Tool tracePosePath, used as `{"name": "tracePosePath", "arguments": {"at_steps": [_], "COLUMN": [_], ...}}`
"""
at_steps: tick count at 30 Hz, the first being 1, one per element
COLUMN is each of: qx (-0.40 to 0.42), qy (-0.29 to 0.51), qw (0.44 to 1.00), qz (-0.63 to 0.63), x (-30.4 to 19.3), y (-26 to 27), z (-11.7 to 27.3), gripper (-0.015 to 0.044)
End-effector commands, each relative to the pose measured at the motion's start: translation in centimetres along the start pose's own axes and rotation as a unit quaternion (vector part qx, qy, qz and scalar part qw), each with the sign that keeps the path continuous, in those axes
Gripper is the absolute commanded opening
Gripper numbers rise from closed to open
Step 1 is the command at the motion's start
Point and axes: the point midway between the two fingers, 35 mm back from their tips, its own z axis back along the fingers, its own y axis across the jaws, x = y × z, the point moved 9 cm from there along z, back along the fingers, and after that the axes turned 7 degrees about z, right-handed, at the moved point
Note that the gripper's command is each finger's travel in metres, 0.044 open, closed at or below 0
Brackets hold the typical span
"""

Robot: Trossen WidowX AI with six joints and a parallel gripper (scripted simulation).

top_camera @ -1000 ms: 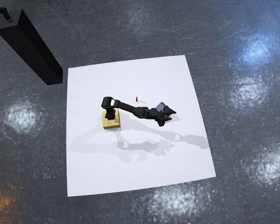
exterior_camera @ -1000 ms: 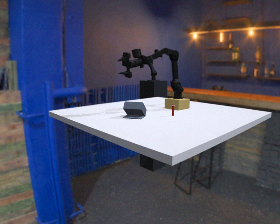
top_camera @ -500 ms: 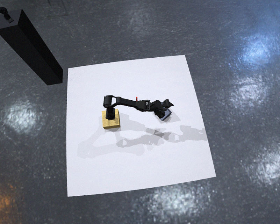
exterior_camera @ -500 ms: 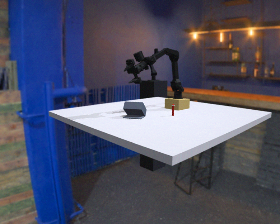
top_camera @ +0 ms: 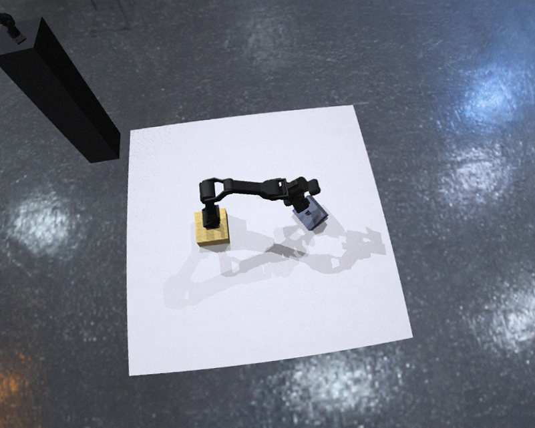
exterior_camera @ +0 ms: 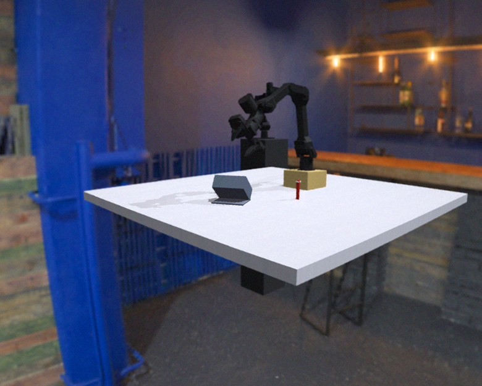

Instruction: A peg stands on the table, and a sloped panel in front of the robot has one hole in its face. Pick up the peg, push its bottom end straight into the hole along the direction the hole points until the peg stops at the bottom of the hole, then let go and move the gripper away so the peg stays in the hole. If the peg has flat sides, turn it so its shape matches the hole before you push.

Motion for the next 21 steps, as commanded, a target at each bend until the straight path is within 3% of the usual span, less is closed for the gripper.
{"name": "tracePosePath", "arguments": {"at_steps": [1,21], "qx": [-0.043,-0.236], "qy": [0.012,0.029], "qw": [0.999,0.971], "qz": [-0.011,-0.026], "x": [-1.9,-10.3], "y": [-1.1,-6.5], "z": [-0.7,-1.0], "gripper": [0.044,0.044]}}
